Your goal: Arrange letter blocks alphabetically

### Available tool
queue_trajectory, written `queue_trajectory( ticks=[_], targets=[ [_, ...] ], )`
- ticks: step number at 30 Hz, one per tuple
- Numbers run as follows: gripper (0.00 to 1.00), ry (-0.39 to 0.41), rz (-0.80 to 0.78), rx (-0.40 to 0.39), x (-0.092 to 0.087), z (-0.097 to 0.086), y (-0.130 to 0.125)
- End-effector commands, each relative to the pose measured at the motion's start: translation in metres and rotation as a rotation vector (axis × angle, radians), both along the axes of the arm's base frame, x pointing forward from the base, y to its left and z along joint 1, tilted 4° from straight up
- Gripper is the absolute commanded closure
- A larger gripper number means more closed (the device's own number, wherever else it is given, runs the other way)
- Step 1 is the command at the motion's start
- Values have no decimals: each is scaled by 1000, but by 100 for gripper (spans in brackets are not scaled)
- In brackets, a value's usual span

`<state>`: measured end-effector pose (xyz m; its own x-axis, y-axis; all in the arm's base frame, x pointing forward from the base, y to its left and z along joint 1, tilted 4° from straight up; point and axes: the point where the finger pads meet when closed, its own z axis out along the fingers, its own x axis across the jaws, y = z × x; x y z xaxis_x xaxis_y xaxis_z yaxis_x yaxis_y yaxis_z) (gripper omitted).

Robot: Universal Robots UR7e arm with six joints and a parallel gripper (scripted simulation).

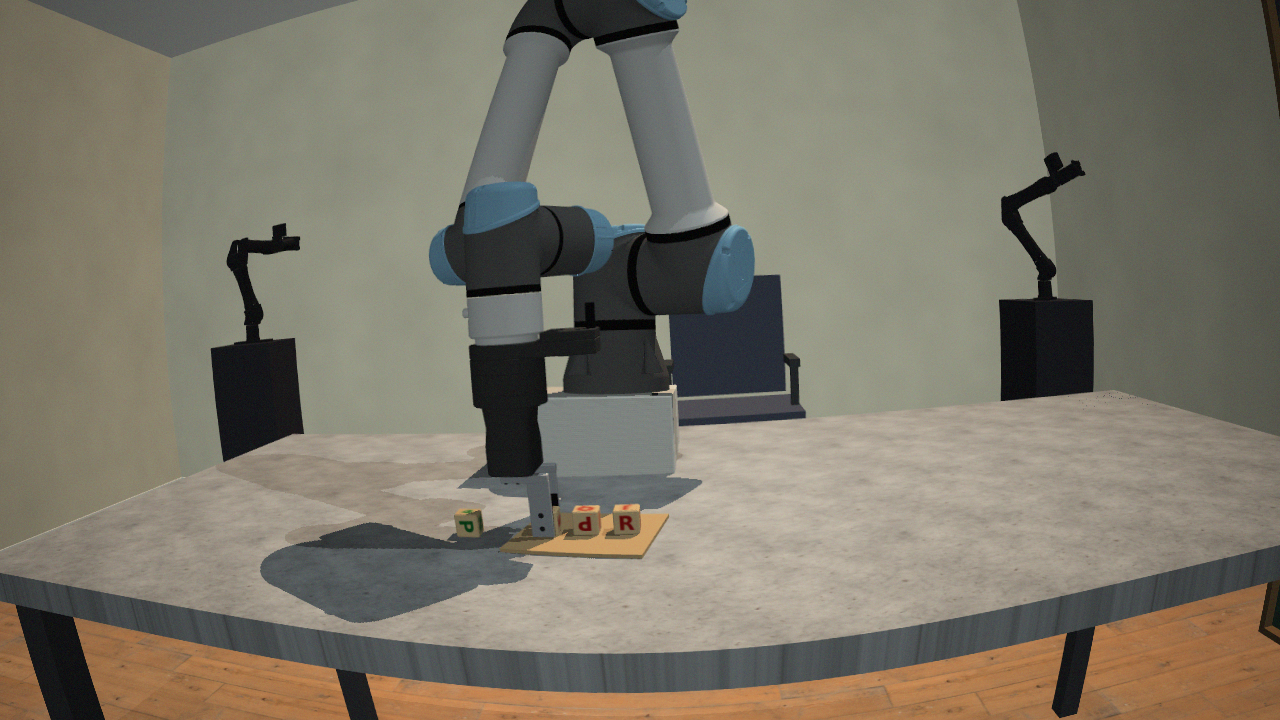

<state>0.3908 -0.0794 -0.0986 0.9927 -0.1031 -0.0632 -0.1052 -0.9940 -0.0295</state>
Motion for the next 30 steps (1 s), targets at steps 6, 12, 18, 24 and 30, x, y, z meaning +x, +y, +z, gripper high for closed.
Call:
queue_trajectory(
  ticks=[6,12,18,24,30],
  targets=[
    [21,1,-2,1,-1,0,0],
    [21,1,-2,1,-1,0,0],
    [21,0,-2,-1,-1,3,-1],
    [21,-4,-1,-3,2,15,-3],
    [21,-4,-1,-3,4,41,-3]
  ],
)
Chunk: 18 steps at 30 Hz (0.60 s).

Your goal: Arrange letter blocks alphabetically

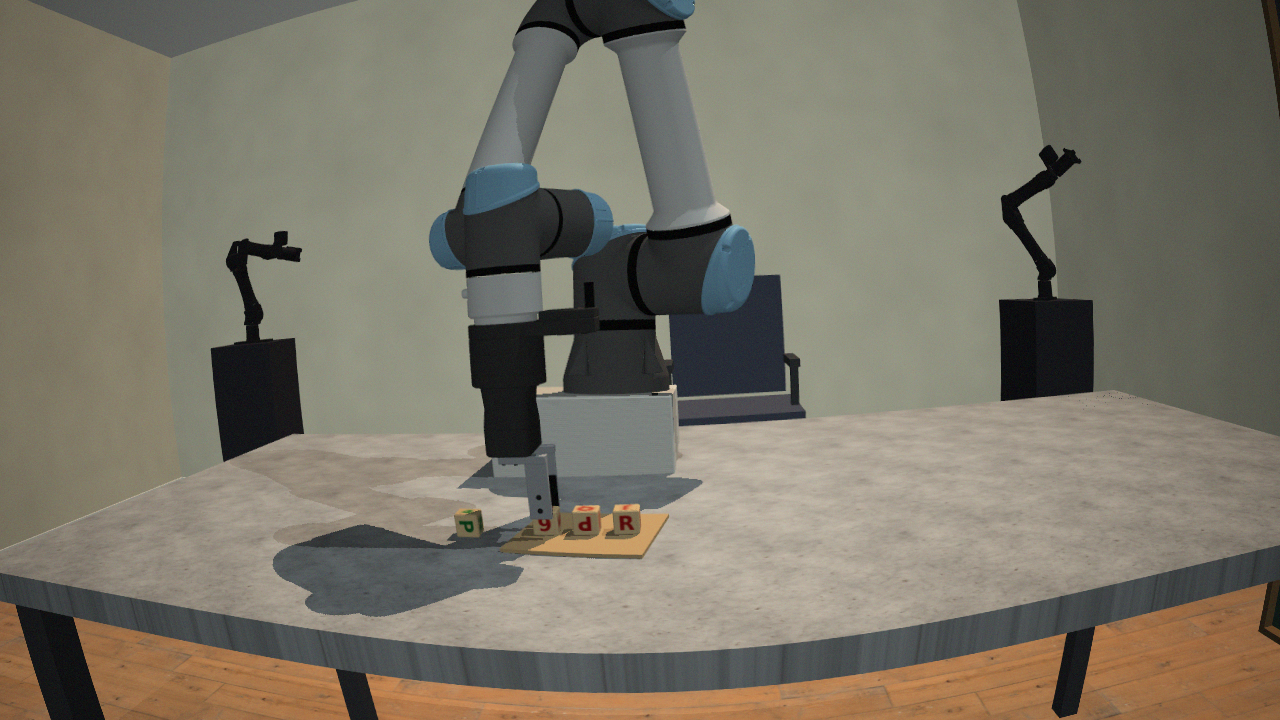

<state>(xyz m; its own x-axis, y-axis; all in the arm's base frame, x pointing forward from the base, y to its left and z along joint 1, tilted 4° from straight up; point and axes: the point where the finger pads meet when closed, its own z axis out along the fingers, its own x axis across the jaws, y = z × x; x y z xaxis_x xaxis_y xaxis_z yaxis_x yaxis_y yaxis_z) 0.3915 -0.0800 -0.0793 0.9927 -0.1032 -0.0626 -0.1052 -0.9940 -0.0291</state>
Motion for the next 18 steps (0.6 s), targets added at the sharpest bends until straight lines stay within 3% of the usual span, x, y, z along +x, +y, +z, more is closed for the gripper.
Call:
queue_trajectory(
  ticks=[1,12,18],
  targets=[
    [21,-3,-1,-3,3,27,-3],
    [21,-3,-1,-3,5,65,-4],
    [21,-3,-1,-3,6,72,-4]
  ],
)
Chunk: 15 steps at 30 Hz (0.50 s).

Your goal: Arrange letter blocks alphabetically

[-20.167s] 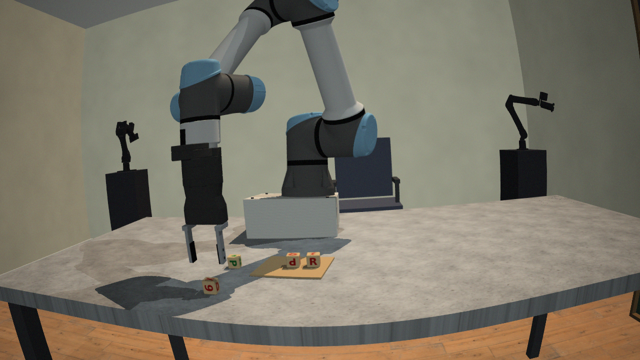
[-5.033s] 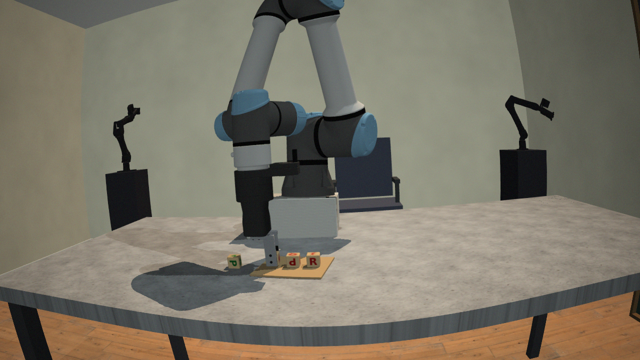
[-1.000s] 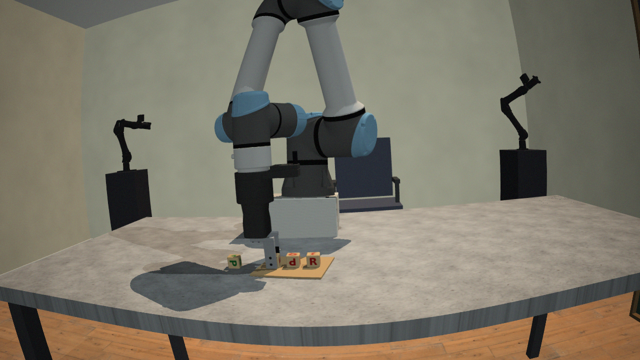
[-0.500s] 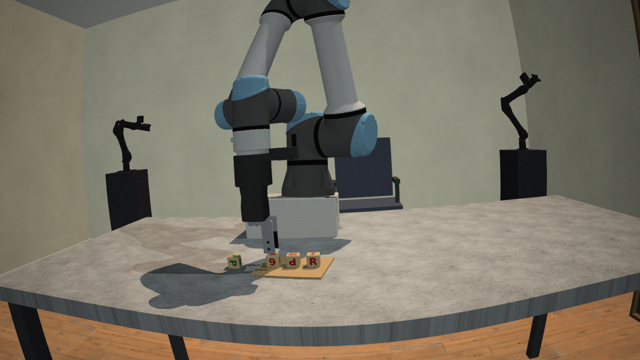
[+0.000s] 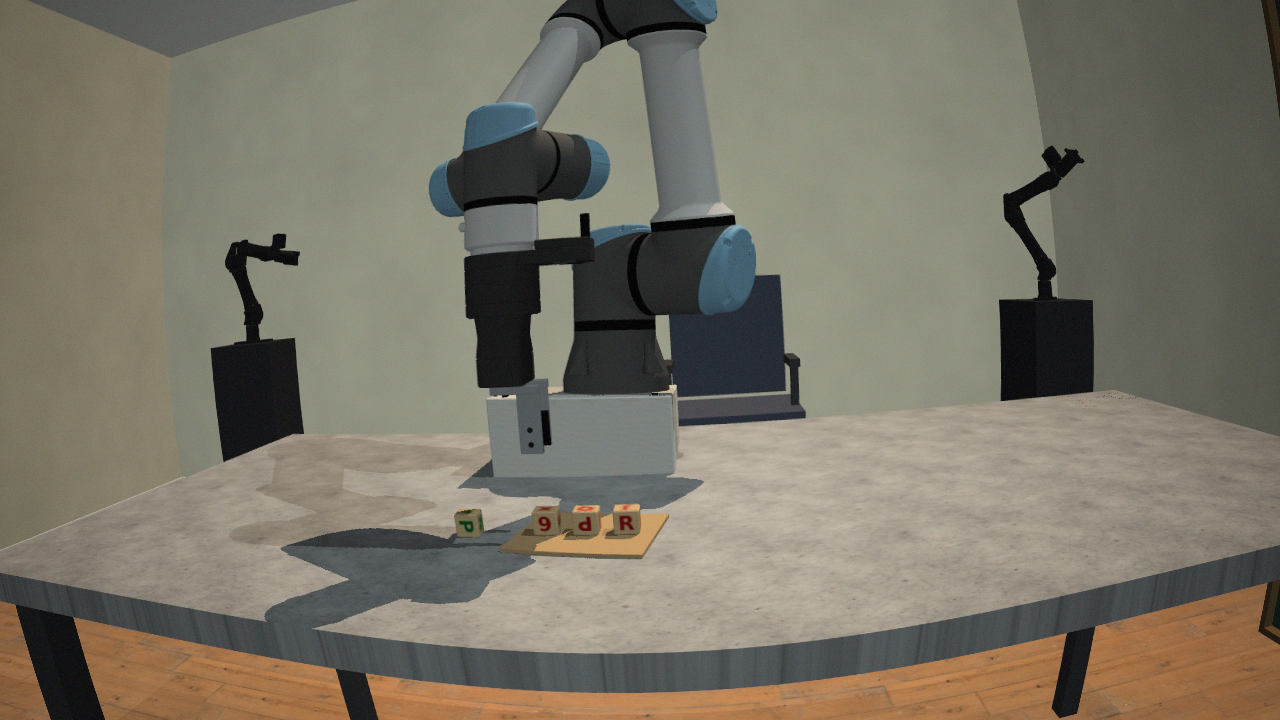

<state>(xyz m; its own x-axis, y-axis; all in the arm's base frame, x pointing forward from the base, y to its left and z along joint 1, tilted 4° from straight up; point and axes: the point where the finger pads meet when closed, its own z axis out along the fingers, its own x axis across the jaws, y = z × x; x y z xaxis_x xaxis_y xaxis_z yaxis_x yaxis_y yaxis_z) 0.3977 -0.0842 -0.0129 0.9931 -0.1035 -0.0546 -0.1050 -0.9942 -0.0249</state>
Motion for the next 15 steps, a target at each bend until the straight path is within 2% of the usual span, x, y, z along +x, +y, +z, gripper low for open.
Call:
queue_trajectory(
  ticks=[1,2,15],
  targets=[
    [21,4,-1,3,0,6,0],
    [0,5,-1,3,0,6,0],
    [0,8,-1,5,-2,4,1]
  ],
)
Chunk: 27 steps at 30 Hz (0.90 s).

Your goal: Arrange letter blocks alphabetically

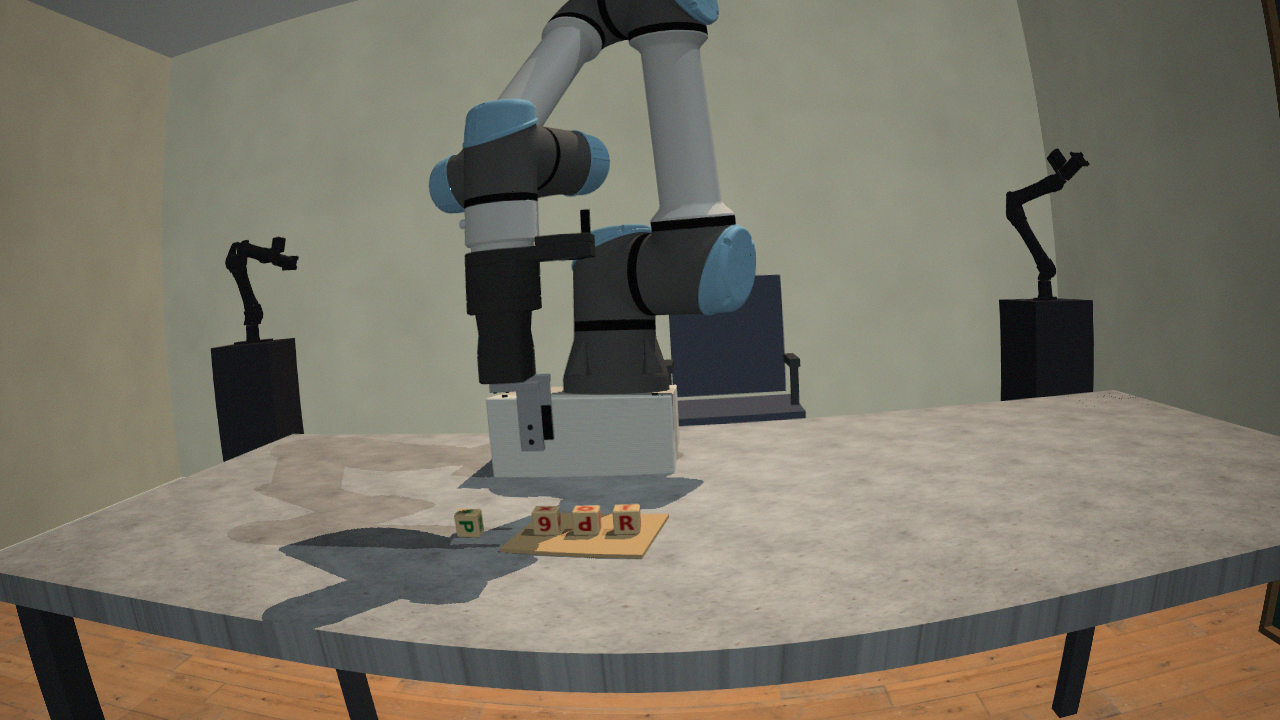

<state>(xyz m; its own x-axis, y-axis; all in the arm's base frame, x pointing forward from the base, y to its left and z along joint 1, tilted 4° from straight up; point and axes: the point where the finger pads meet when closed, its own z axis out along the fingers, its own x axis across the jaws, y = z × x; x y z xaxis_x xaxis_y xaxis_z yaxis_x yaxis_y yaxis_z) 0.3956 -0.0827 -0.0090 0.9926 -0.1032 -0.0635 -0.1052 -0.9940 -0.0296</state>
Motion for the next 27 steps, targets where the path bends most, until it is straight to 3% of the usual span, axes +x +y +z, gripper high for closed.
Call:
queue_trajectory(
  ticks=[1,14,27],
  targets=[
    [0,0,-1,0,0,0,0],
    [0,-4,-1,-3,2,7,-2],
    [0,-4,-1,-3,5,55,-3]
  ],
)
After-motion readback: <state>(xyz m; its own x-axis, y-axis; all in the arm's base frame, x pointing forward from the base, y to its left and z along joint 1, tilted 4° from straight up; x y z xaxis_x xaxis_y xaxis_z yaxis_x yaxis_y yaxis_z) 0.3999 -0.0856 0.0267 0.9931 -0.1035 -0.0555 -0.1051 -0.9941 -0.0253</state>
